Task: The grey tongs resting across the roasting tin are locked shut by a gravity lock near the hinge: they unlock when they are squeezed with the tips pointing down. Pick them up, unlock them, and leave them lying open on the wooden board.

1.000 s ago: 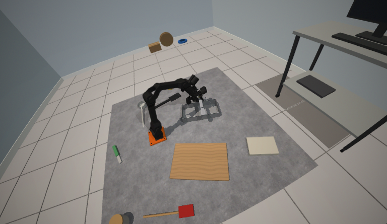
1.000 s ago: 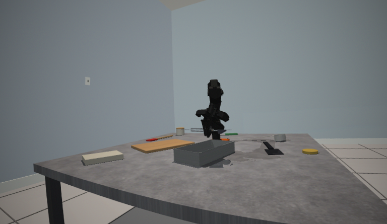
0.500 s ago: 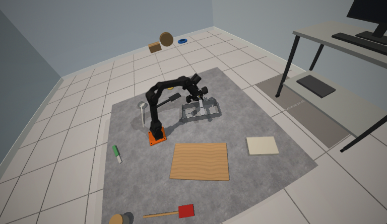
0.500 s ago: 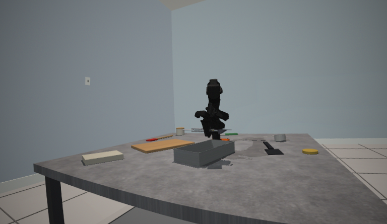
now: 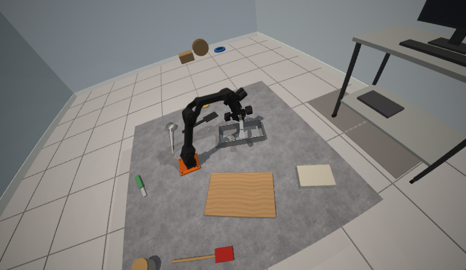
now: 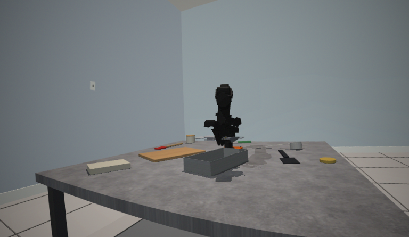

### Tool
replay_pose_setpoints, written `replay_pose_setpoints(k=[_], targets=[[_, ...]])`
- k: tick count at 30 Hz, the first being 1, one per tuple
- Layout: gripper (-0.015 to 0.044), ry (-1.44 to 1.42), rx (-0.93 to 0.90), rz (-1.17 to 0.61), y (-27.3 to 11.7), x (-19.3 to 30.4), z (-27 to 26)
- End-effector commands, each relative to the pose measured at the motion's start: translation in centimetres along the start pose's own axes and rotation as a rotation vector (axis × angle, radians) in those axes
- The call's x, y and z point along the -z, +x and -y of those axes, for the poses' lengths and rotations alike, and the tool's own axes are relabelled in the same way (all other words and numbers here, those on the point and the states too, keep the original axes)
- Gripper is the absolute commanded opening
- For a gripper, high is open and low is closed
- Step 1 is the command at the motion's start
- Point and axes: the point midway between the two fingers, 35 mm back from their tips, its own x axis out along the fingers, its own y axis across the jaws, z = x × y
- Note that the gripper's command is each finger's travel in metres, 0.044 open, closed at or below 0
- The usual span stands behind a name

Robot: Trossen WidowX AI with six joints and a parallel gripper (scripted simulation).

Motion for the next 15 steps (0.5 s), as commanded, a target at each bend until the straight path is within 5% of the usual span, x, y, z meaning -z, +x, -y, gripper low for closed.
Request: replay_pose_setpoints(k=[1,15], targets=[[-0.015,0.032,-0.043,-0.002,-0.05,-0.13,0.13],[-0.015,0.129,-0.212,-0.032,-0.25,-0.12,-0.37]])
